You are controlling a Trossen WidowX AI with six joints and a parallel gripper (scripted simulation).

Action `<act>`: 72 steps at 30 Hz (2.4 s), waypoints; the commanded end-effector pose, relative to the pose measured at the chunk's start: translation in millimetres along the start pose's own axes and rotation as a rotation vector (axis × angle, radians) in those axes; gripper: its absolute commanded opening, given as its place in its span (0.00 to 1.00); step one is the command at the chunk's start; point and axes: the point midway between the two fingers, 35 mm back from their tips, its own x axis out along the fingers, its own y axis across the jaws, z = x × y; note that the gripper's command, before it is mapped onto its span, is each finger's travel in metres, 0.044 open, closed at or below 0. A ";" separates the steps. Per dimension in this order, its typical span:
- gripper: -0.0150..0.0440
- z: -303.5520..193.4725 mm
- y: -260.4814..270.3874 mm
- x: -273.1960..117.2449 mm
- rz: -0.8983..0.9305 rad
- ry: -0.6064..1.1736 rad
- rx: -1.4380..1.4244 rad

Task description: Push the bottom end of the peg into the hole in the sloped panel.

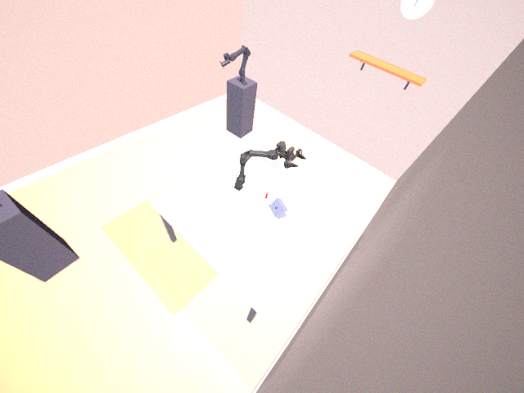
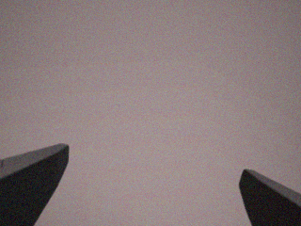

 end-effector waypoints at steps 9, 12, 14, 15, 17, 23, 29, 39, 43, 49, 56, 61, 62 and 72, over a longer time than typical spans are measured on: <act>1.00 -64.9 -1.8 -1.8 0.095 0.185 -0.442; 1.00 -82.5 -3.2 -3.4 0.132 0.234 -0.555; 1.00 -94.3 -4.4 -4.9 0.158 0.265 -0.629; 1.00 -100.2 -5.2 -5.8 0.172 0.281 -0.666; 1.00 -111.9 -6.9 -7.9 0.201 0.313 -0.738; 1.00 -146.7 -13.9 -16.4 0.300 0.406 -0.948; 1.00 -180.3 -23.3 -28.3 0.418 0.495 -1.144; 1.00 -231.9 -43.6 -55.8 0.656 0.633 -1.435; 1.00 -250.4 -53.1 -69.2 0.766 0.682 -1.536; 1.00 -274.8 -68.7 -91.4 0.944 0.748 -1.665; 1.00 -298.2 -88.2 -119.9 1.169 0.811 -1.780; 1.00 -312.1 -102.4 -141.7 1.348 0.842 -1.841; 1.00 -314.5 -105.2 -146.3 1.386 0.847 -1.851; 1.00 -332.5 -131.0 -194.3 1.779 0.863 -1.889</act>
